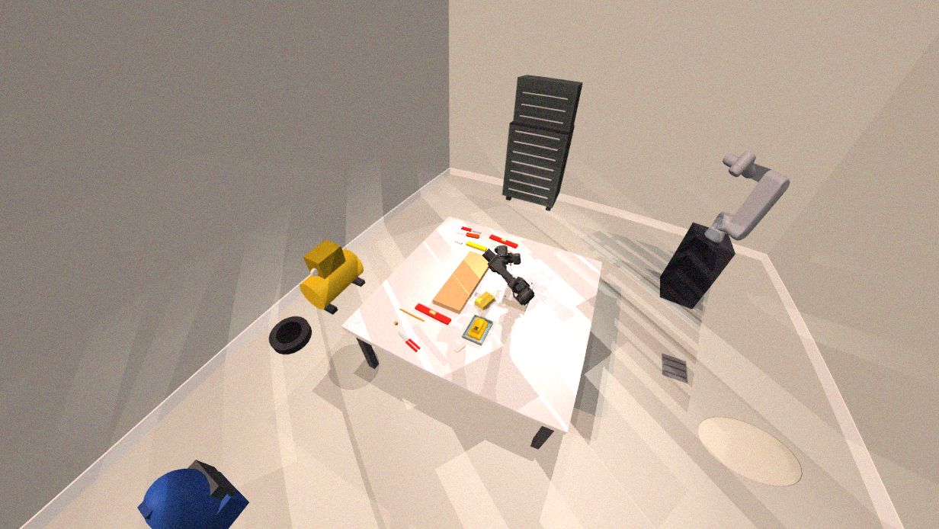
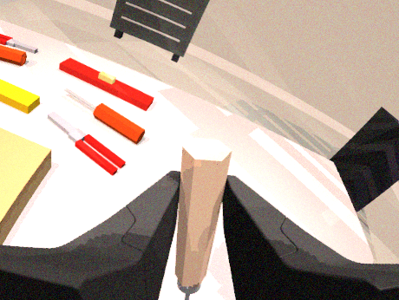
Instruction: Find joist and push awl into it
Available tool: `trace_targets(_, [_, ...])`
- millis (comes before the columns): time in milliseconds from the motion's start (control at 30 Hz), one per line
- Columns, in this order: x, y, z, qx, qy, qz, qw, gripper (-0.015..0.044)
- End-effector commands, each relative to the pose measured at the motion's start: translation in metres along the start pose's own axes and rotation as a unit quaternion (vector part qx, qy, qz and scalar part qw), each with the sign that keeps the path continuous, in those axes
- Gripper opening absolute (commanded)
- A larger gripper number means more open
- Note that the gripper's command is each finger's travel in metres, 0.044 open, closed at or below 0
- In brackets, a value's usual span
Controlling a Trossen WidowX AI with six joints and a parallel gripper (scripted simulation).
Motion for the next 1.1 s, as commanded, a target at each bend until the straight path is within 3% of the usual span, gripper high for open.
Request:
trace_targets(0, [-0.008, 0.001, -0.003, -0.044, -0.009, 0.063, 0.997, 0.0])
trace_targets(1067, [0.104, 0.042, -0.049, -0.031, 0.02, 0.087, 0.996, 0.0])
Point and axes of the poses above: the point midway between the two fingers, 35 mm back from their tips, its own z axis out along the fingers, its own x axis across the jaws, y = z × x, the point moved 2 cm from there along -z, back along the fingers, and after that the axes turned 7 degrees about -z, right-handed, at the moved point
